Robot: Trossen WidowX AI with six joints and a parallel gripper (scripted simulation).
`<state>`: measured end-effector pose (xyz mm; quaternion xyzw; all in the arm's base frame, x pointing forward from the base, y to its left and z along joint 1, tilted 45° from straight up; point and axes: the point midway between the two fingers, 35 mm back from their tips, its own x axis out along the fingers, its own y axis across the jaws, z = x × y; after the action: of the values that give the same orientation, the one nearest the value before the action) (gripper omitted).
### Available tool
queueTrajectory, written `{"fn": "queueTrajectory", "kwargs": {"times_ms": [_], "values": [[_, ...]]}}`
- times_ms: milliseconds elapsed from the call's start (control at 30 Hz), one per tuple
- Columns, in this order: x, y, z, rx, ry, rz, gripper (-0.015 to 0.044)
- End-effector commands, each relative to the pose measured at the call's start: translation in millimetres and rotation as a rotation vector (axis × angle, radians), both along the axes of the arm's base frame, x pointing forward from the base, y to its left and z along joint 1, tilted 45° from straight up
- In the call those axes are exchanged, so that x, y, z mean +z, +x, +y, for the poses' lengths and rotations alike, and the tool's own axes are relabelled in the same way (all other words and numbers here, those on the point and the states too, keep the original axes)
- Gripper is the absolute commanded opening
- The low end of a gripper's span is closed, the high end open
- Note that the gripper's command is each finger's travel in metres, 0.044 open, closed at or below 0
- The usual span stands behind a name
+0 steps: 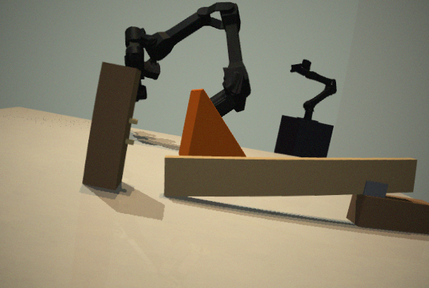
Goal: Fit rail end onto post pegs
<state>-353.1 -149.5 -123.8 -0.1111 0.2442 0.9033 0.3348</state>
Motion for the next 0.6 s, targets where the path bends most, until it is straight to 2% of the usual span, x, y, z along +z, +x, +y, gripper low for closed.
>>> {"fn": "queueTrajectory", "kwargs": {"times_ms": [0,367,567], "values": [[-1.4,10.2,-36.4,0.166,0.072,-0.139,0.044],[-7.6,59.6,-115.1,0.611,0.31,-0.454,0.044],[-11.1,106.2,-154.4,0.911,0.513,-0.608,0.044]]}}
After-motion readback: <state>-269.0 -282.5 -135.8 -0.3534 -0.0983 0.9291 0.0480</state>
